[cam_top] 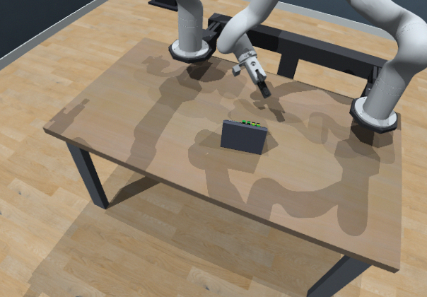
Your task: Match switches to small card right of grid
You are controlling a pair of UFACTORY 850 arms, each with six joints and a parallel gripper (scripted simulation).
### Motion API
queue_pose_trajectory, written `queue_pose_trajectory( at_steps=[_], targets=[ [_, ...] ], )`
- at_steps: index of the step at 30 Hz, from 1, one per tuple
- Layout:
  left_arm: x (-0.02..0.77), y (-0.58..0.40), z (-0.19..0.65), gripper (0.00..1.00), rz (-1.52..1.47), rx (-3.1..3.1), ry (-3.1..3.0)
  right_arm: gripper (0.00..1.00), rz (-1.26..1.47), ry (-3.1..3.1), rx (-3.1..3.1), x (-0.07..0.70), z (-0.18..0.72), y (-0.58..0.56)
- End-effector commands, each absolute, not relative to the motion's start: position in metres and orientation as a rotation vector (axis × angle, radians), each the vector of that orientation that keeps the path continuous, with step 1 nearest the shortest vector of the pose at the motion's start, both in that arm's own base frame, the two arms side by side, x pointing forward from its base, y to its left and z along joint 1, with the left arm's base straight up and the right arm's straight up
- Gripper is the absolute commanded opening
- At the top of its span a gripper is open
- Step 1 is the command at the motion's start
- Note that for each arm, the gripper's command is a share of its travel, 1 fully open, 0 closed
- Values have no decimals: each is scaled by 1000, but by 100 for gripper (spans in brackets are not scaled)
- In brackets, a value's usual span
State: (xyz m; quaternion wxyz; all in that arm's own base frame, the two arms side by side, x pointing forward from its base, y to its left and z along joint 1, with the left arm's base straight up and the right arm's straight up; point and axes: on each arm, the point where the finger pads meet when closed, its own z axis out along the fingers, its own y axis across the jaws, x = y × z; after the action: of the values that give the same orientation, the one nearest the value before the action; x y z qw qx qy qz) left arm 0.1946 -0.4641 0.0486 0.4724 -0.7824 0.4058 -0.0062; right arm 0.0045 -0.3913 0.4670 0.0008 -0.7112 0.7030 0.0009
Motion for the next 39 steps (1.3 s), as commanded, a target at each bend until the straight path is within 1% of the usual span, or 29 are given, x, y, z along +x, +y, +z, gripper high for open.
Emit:
queue_pose_trajectory(
  at_steps=[1,39],
  targets=[
    [191,-466,48,0,-26,-1907,997,100,0,2209,-2234,5,468,-392],
    [166,-472,42,0,-92,-1848,1021,100,0,2209,-2234,5,468,-392]
  ],
)
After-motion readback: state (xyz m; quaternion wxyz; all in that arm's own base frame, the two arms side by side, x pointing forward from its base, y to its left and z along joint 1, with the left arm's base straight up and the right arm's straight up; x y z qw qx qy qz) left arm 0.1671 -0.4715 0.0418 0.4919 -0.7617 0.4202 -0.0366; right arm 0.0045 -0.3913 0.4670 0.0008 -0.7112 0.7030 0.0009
